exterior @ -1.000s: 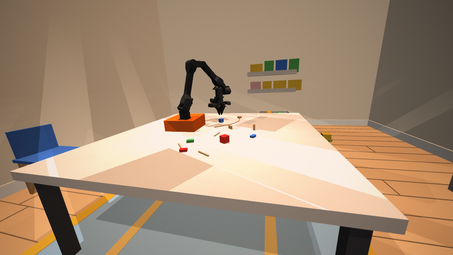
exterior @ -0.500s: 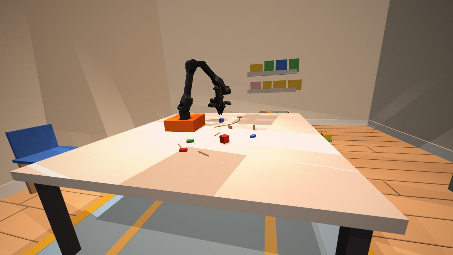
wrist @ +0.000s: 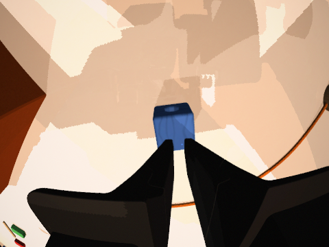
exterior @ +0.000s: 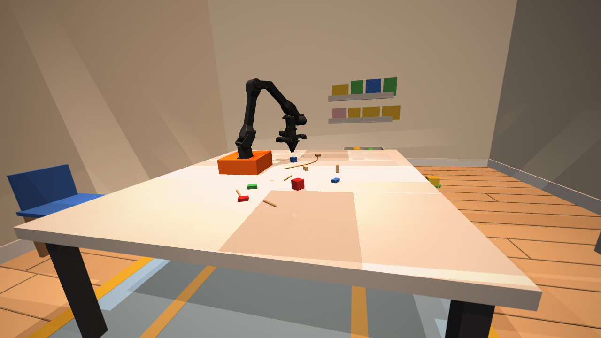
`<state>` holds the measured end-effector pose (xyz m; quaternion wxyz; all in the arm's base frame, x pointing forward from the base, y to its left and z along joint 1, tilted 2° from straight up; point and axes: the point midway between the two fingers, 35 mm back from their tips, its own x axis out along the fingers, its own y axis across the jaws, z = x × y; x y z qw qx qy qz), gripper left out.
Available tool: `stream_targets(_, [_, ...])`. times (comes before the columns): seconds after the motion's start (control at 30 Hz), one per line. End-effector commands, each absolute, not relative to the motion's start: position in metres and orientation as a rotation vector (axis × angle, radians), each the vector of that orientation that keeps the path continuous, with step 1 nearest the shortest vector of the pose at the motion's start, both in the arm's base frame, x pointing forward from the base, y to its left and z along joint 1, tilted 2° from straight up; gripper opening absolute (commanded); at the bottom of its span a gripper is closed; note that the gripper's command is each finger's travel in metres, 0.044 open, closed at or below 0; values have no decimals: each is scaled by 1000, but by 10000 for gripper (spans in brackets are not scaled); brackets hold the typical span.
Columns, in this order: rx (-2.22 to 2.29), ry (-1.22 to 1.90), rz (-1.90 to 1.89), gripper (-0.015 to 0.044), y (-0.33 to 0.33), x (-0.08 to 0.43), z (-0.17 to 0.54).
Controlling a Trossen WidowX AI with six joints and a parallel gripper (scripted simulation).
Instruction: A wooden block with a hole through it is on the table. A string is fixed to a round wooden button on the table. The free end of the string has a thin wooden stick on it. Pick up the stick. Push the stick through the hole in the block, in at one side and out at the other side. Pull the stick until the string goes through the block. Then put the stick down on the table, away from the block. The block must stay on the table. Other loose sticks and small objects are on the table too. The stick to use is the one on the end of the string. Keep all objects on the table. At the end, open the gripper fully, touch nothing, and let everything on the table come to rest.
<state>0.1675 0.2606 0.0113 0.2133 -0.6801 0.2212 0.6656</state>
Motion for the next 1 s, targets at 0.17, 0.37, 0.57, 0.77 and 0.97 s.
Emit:
stream_targets(0.17, [-1367,1119,1324,236,242,182,12])
stream_targets(0.37, [-880,1390,839,394,226,193,13])
stream_targets(0.57, [-375,1530,338,440,209,202,14])
stream_targets(0.77, [32,1553,-66,440,195,209,14])
stream_targets(0.97, [373,1514,-402,440,183,214,14])
